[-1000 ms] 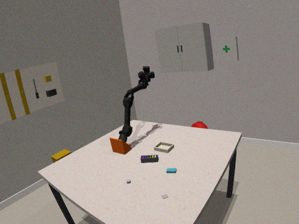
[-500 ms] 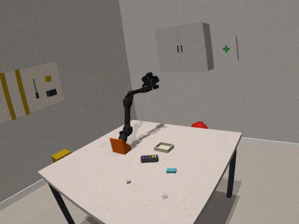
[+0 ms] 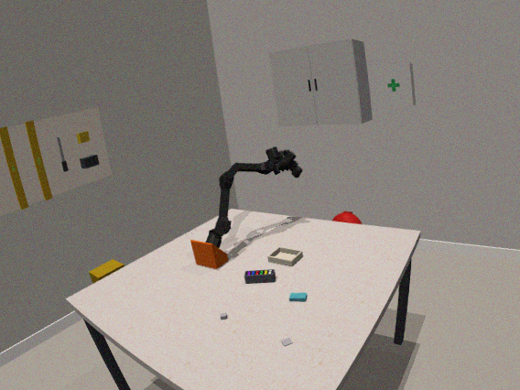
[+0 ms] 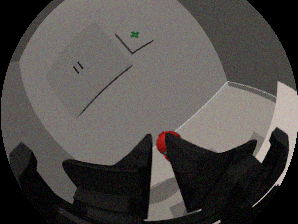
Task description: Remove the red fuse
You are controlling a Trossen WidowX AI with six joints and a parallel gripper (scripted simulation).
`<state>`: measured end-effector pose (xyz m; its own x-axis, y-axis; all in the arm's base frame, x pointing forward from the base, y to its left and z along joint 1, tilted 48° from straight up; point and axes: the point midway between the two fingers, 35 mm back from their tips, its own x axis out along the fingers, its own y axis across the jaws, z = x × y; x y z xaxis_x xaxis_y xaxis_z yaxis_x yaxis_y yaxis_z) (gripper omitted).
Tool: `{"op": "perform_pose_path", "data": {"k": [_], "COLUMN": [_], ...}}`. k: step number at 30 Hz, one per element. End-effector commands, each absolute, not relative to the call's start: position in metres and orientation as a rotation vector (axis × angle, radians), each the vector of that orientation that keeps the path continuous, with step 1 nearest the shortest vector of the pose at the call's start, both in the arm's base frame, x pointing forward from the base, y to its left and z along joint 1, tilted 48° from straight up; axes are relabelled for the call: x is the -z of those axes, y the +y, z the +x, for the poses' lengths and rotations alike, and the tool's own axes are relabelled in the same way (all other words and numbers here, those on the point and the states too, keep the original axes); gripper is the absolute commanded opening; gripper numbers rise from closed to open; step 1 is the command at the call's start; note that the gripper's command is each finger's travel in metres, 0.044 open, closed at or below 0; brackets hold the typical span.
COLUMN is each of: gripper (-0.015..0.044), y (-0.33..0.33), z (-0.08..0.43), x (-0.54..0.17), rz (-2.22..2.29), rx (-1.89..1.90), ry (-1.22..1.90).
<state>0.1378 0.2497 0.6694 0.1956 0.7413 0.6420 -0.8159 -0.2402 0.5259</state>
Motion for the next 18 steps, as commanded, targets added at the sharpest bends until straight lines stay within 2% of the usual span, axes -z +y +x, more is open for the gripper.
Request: {"op": "perform_pose_path", "data": {"k": [1, 9, 13, 18], "gripper": [0.0066, 0.0066, 0.0066, 0.0066], "y": [0.266, 0.276, 0.275, 0.262], "z": [0.181, 0.269, 0.296, 0.353], "x": [-0.637, -0.564, -0.539, -0.477], "rz": [0.919, 0.585, 0.476, 0.21], "rx": [-1.321, -1.096, -1.036, -0.916], "ry": [-0.1, -0.05, -0.028, 0.029]}}
